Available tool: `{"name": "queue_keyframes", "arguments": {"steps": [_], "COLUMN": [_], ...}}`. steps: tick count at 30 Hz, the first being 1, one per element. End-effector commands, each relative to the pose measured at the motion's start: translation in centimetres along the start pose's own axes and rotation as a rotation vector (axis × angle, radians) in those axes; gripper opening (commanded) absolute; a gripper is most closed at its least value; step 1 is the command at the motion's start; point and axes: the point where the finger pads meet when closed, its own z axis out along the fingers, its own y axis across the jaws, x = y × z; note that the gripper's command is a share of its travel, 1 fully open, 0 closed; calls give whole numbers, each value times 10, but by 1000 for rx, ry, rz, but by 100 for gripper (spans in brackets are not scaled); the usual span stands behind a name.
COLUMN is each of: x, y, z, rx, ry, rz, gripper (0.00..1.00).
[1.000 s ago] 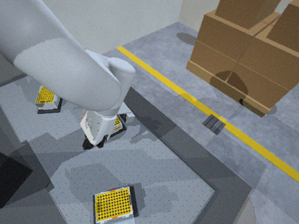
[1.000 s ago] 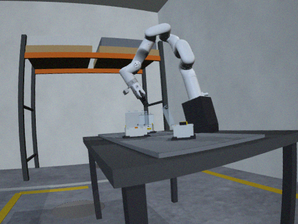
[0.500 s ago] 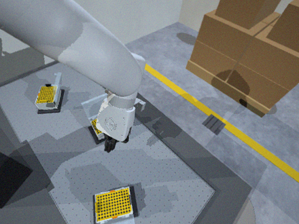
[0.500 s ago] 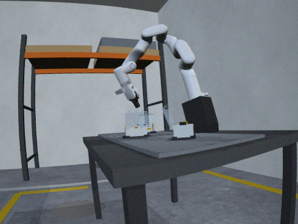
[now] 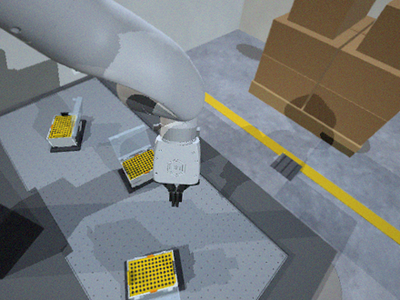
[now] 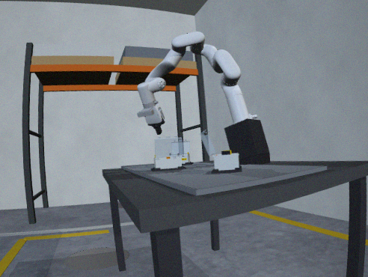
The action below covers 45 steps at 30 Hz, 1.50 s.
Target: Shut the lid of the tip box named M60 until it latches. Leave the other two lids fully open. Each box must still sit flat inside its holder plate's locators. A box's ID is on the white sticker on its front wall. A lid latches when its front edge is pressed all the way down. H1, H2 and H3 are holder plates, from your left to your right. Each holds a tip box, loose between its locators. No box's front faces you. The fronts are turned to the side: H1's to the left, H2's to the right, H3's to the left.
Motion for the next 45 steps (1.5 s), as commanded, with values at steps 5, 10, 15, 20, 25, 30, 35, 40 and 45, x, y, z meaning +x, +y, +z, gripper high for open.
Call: {"name": "queue_keyframes", "arguments": {"steps": [5,10,15,20,25,30,35,40,45], "x": [-1,-1,-1,-1,-1,-1,-1,-1,-1], "y": [40,53,53,53,53,53,53,53,53], "z": [1,1,1,1,1,1,1,1,1], "rx": [-131,-215,-282,-349,-433,-517,-567,-651,-735], "ry": [8,8,7,7,7,6,6,6,5], "rz": [-222,-366,-482,-597,-741,-885,-972,-1116,-1260], "gripper": [0,0,0,0,0,0,0,0,0]}}
